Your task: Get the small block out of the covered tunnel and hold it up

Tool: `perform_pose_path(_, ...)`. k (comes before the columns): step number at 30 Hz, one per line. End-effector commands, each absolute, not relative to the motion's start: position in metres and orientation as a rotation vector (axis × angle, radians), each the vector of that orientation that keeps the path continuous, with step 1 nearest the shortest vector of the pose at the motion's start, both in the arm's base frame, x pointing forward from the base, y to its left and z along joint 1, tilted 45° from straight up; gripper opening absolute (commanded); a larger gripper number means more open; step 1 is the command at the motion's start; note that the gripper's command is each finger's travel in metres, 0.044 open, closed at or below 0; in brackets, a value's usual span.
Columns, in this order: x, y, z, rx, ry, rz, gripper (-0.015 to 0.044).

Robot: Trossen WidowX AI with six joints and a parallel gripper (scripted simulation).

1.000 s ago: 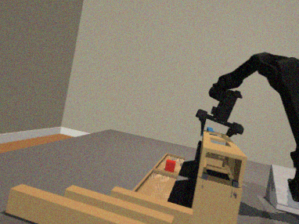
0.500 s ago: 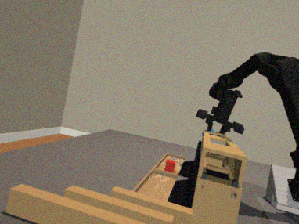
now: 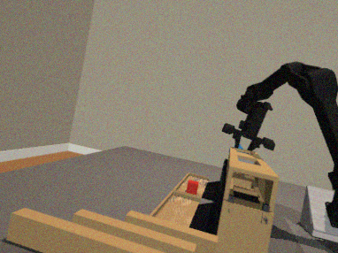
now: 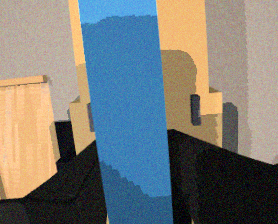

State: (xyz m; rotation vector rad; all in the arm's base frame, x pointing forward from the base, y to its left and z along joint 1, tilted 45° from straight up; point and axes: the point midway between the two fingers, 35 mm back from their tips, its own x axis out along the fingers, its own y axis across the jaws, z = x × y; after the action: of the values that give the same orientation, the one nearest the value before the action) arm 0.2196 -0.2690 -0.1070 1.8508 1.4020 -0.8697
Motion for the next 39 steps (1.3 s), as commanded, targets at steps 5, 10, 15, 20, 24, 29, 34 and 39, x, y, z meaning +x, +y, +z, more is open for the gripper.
perform_pose_path(5,0.22,-0.291,-0.133,1.847,1.369,-0.87,0.0)
perform_pose_path(10,0.216,-0.289,-0.127,1.854,1.384,-0.874,0.0026)
perform_pose_path(15,0.216,-0.289,-0.127,1.854,1.384,-0.874,0.0157)
perform_pose_path(20,0.216,-0.297,-0.12,1.852,1.38,-0.874,0.0289)
perform_pose_path(24,0.215,-0.31,-0.107,1.849,1.374,-0.872,0.0394)
perform_pose_path(29,0.217,-0.304,-0.099,1.855,1.373,-0.87,0.044)
perform_pose_path(34,0.223,-0.276,-0.066,1.85,1.372,-0.869,0.044)
perform_pose_path(39,0.223,-0.275,-0.068,1.85,1.372,-0.869,0.044)
